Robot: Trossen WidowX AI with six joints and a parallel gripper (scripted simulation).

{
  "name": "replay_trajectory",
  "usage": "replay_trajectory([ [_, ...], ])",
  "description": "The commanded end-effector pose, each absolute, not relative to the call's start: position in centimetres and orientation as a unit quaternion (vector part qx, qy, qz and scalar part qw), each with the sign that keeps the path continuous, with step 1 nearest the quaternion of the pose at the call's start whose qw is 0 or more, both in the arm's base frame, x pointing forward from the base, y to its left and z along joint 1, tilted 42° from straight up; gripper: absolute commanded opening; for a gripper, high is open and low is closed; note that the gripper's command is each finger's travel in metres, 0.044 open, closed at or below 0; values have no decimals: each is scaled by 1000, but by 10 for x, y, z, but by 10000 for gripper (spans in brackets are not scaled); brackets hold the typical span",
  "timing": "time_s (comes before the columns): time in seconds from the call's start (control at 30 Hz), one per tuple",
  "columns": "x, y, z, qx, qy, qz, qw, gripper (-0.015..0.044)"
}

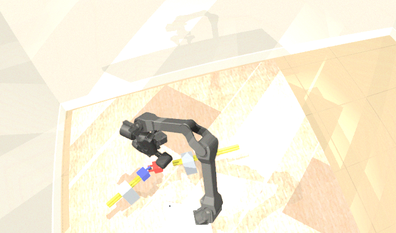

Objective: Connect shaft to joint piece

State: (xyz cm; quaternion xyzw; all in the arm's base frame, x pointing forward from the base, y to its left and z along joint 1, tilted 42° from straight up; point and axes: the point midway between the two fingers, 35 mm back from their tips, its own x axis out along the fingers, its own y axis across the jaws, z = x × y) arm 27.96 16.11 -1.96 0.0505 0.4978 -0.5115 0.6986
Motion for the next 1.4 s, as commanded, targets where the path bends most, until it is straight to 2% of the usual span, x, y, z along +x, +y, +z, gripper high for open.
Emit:
replay_trajectory([
  [0.0,281,172,-9,18,526,-479,703,440],
  [0.57,274,205,37,-180,640,-305,682,440],
  [0.8,272,206,39,-186,639,-302,682,440],
  [1.37,280,166,47,51,604,-412,681,440],
])
